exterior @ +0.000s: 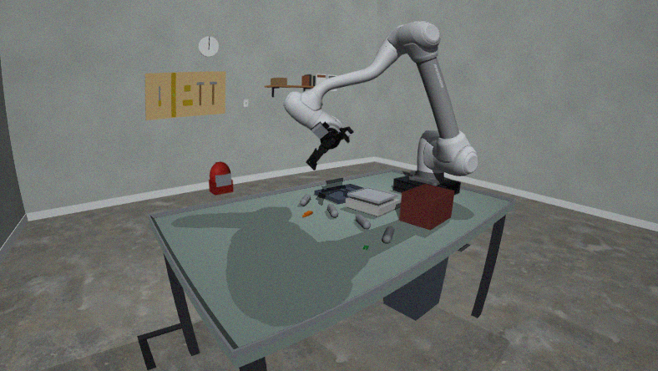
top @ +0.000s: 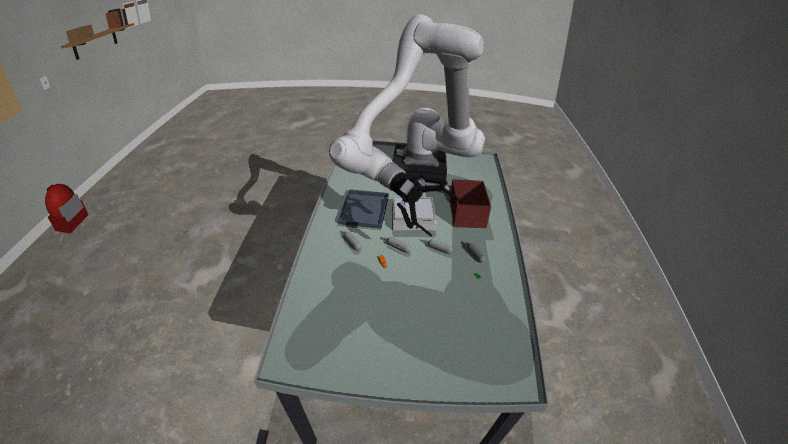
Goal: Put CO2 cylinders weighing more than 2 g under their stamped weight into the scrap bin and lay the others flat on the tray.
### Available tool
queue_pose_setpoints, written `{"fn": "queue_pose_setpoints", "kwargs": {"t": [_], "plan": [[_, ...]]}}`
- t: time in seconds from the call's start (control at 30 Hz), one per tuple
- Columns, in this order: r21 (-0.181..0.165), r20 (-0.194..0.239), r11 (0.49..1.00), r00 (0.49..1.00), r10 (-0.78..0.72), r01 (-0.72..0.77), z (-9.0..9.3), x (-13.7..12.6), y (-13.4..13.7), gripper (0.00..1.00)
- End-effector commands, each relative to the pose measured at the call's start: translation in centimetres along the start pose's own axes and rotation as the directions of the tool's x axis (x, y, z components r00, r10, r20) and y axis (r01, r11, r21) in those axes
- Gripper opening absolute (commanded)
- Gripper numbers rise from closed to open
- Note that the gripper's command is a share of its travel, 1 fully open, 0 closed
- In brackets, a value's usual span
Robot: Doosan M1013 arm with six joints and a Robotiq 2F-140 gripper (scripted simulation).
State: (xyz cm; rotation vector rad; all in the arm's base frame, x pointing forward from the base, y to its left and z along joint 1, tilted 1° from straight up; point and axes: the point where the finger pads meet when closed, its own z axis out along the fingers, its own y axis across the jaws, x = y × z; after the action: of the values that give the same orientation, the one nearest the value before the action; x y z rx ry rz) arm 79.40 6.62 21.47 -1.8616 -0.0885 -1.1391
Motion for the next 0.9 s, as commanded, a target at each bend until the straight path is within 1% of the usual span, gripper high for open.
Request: {"fn": "queue_pose_setpoints", "kwargs": {"t": [0.0, 0.57, 0.63, 0.7, 0.73, 0.8, 0.83, 0.87], "plan": [[0.001, -0.001, 1.0, 1.0, -0.001, 0.001, 0.0, 0.1, -0.1, 1.0], [0.0, 0.0, 1.0, 1.0, -0.001, 0.001, 0.0, 0.1, -0.1, 1.0], [-0.007, 0.007, 1.0, 1.0, -0.001, 0.001, -0.2, -0.1, -0.1, 1.0], [-0.031, 0.033, 1.0, 0.999, -0.001, 0.002, -0.9, -0.6, -0.2, 1.0], [-0.052, 0.053, 0.999, 0.999, -0.001, 0.004, -1.4, -1.1, -0.3, 1.0], [-0.114, 0.112, 0.993, 0.994, 0.001, 0.012, -3.2, -2.4, -0.4, 1.0], [-0.152, 0.155, 0.988, 0.988, 0.007, 0.017, -4.3, -3.3, -0.7, 1.0], [-0.199, 0.199, 0.98, 0.98, 0.013, 0.027, -5.7, -4.2, -0.8, 1.0]]}}
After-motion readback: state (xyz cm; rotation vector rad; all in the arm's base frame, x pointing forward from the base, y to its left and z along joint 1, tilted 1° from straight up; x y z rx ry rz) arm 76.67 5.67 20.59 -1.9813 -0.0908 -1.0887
